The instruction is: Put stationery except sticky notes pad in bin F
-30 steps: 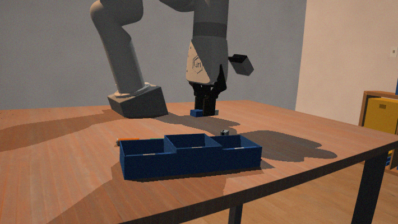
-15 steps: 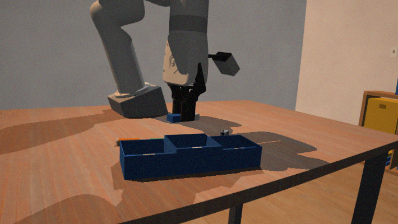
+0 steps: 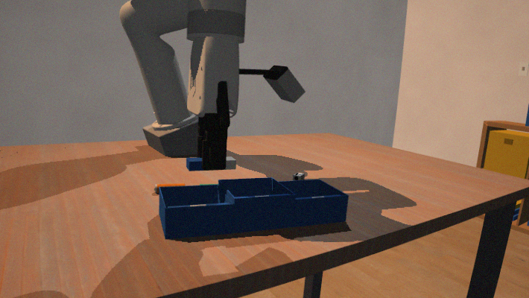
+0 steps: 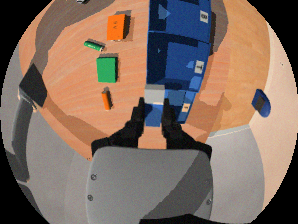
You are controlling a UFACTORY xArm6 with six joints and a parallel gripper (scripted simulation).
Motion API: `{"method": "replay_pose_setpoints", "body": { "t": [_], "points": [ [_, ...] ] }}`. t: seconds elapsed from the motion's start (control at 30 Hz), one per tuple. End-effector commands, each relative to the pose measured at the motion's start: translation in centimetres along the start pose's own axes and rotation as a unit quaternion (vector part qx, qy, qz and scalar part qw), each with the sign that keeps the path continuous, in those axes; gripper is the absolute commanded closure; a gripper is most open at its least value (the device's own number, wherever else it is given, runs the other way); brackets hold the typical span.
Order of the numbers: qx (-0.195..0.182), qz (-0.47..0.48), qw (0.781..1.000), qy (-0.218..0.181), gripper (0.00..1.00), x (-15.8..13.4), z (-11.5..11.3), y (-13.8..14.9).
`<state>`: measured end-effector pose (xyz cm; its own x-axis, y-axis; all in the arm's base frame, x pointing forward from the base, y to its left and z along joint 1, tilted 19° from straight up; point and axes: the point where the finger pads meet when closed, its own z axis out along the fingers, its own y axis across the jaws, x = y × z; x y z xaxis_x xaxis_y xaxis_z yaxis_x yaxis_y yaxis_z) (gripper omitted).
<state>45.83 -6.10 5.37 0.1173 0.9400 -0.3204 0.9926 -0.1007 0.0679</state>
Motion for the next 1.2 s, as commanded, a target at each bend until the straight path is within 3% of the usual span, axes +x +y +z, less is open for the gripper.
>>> {"method": "replay_pose_setpoints", "body": {
  "t": [0.0, 0.17, 0.7, 1.17],
  "points": [
    [-0.001, 0.010, 1.000, 0.000, 1.00, -1.2, -0.1, 1.1],
    [-0.002, 0.010, 1.000, -0.001, 1.00, -3.1, -0.1, 2.4],
    [-0.002, 0.010, 1.000, -0.001, 1.00, -3.0, -0.1, 2.3],
    [-0.001, 0.010, 1.000, -0.001, 1.00, -3.0, 2.3, 2.3]
  ]
}}
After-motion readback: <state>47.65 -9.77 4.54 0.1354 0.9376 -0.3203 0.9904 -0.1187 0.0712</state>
